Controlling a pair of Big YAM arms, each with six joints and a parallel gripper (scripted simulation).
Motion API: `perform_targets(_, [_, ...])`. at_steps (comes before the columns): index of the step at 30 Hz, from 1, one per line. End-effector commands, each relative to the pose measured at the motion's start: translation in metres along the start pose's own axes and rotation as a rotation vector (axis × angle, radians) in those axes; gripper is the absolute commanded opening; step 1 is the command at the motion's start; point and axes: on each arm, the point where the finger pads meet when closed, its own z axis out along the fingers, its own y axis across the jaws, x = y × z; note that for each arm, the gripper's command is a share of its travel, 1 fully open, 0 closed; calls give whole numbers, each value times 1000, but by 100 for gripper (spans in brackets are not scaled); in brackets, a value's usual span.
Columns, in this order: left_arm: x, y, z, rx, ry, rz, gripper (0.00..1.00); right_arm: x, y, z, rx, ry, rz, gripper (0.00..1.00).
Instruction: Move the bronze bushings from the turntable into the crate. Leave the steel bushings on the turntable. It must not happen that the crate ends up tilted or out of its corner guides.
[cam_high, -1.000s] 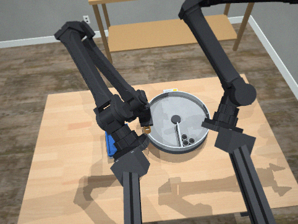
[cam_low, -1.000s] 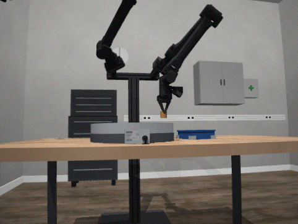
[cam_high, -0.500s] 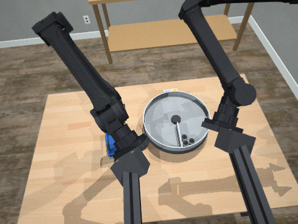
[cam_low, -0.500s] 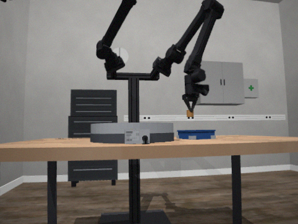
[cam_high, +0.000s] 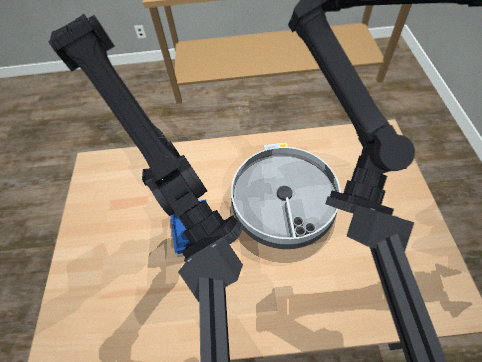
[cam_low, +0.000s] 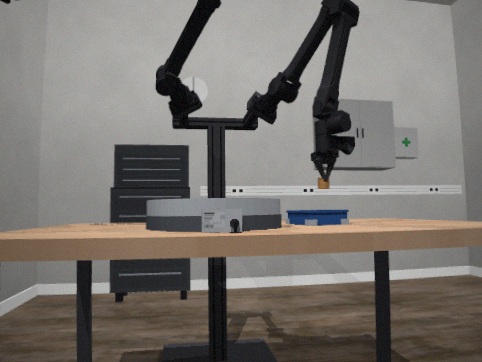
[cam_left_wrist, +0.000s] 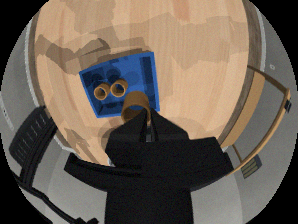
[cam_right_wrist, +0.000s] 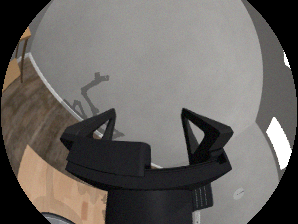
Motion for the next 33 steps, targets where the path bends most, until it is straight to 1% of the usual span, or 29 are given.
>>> perform_targets(1, [4, 5, -8, -5, 12, 20, 0, -33, -7, -4, 15, -54, -9, 100])
perform_targets(6, [-1, 0, -7, 6, 1, 10, 0, -33, -7, -4, 15, -54, -9, 100])
perform_targets(33, [-1, 0, -7, 6, 1, 10, 0, -33, -7, -4, 15, -54, -9, 100])
